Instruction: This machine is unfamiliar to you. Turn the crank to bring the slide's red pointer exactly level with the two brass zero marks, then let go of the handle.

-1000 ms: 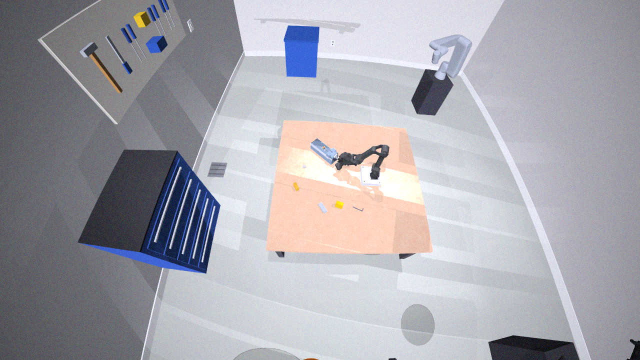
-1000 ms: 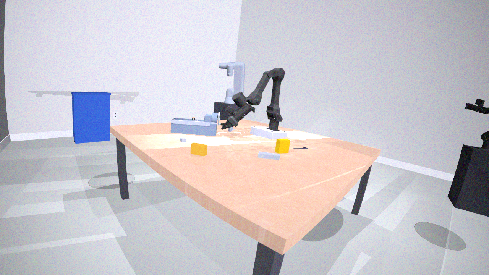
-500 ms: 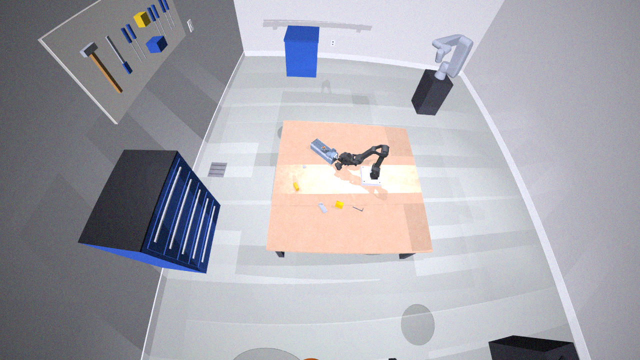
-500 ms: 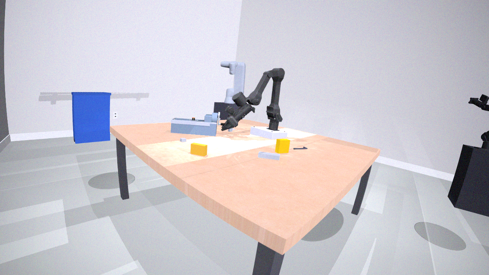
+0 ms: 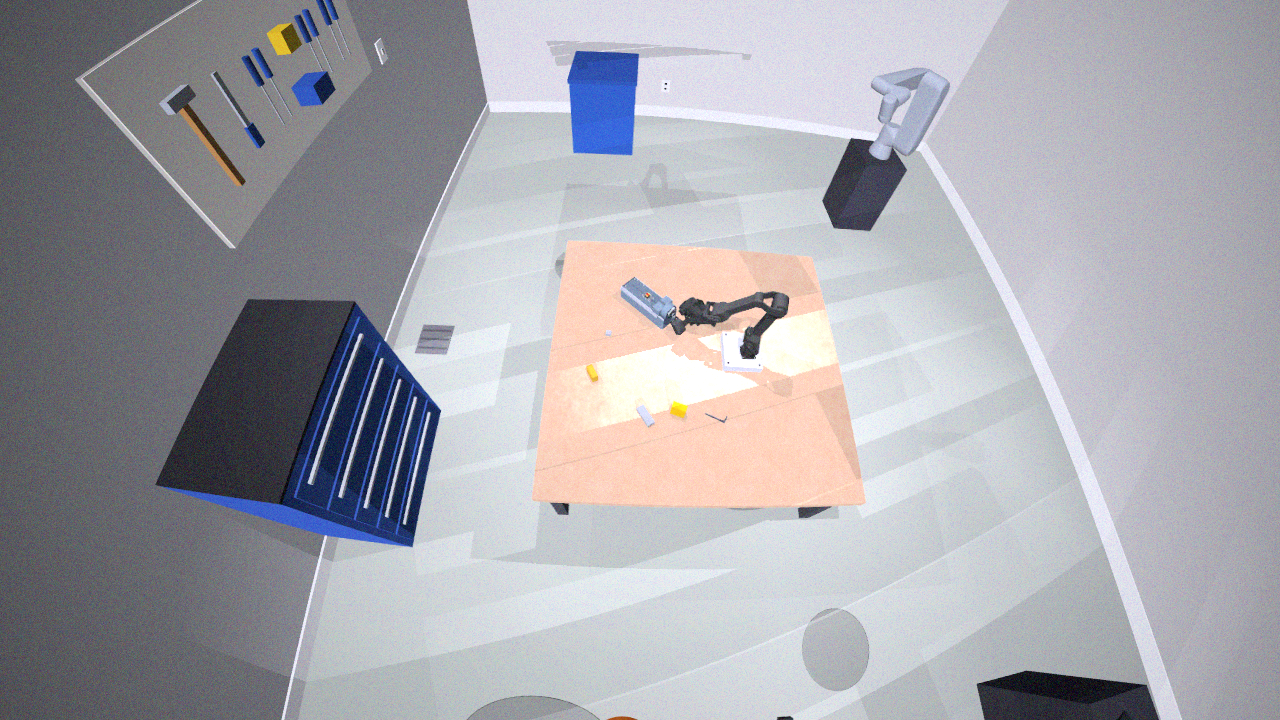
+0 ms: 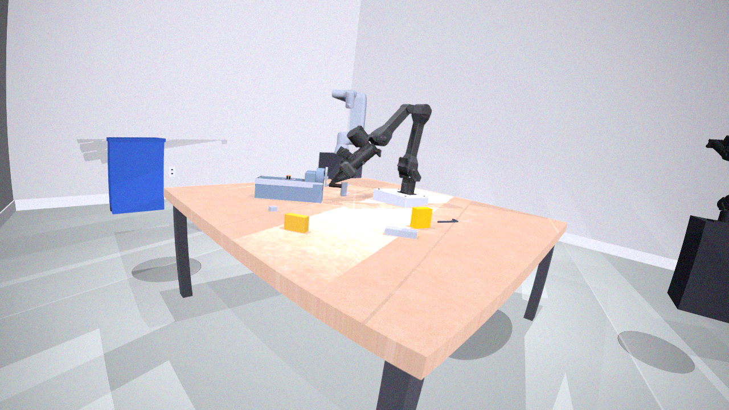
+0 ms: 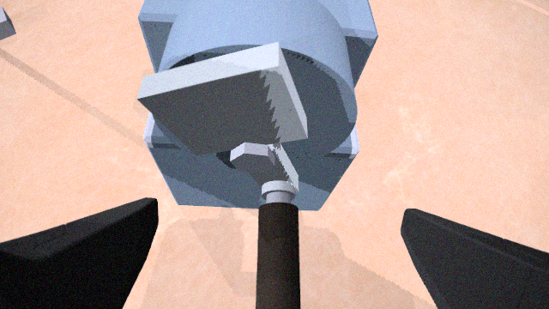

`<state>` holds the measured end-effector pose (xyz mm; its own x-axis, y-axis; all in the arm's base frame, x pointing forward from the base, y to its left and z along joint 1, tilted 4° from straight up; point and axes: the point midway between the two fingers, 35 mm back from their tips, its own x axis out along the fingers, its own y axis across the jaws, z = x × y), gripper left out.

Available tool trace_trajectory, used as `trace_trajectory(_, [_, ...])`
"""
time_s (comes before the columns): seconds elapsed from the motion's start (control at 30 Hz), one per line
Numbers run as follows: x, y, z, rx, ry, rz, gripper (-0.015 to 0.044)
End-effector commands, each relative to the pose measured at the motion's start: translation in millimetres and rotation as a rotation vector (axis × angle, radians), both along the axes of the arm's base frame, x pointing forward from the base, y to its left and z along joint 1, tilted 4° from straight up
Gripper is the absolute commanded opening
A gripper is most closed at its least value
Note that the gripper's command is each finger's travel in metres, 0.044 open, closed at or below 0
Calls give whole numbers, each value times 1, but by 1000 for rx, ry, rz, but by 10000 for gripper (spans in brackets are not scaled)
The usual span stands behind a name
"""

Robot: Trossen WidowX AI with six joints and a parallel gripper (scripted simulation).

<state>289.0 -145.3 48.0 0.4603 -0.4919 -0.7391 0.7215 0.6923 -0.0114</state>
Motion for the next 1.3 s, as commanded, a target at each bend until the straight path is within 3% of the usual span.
trace_trajectory(0.0, [1,0,8,0,-5,3,440])
trace_trajectory(0.6, [4,-4,120,0,0,0,440])
trace_trajectory(1.27, [66,-67,127,122,57,148,440])
